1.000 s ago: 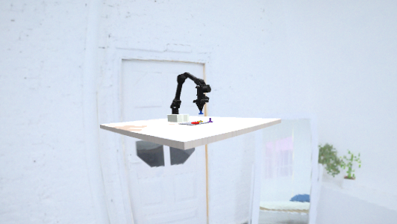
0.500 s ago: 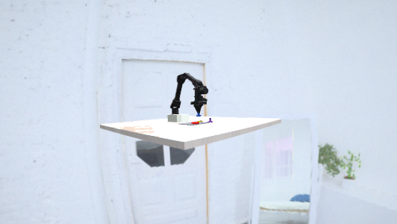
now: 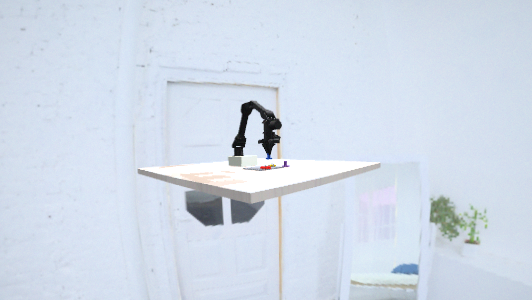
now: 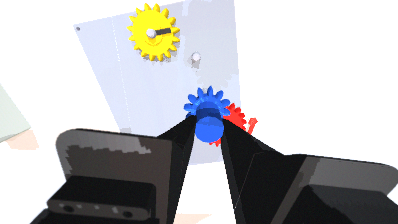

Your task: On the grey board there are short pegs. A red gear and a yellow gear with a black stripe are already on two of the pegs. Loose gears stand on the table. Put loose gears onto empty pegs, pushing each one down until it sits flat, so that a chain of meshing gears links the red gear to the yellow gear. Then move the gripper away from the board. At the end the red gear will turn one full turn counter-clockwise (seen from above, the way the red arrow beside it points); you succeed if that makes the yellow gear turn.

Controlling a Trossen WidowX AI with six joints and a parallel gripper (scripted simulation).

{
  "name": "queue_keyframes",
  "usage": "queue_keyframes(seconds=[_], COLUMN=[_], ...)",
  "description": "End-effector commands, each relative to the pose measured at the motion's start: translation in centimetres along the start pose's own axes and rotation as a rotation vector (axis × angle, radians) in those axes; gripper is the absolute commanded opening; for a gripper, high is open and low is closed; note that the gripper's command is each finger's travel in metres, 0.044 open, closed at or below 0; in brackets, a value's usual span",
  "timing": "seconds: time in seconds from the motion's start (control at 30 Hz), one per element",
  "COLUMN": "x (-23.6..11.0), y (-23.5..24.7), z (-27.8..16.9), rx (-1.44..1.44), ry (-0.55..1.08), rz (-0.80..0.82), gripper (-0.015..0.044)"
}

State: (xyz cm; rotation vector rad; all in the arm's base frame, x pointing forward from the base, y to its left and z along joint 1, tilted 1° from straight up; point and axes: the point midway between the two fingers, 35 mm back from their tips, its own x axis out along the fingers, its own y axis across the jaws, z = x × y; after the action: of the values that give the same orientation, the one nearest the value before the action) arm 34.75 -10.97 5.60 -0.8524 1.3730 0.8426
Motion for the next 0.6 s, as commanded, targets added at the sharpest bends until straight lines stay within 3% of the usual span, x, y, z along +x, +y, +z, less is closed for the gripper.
queue_keyframes(seconds=[0.0,0.57], x=[-0.02,0.65], y=[-0.01,-0.01], z=[-0.03,0.01], rx=[-0.006,-0.115], ry=[0.000,0.000], rz=[0.001,0.001], gripper=[0.0000,0.0000])
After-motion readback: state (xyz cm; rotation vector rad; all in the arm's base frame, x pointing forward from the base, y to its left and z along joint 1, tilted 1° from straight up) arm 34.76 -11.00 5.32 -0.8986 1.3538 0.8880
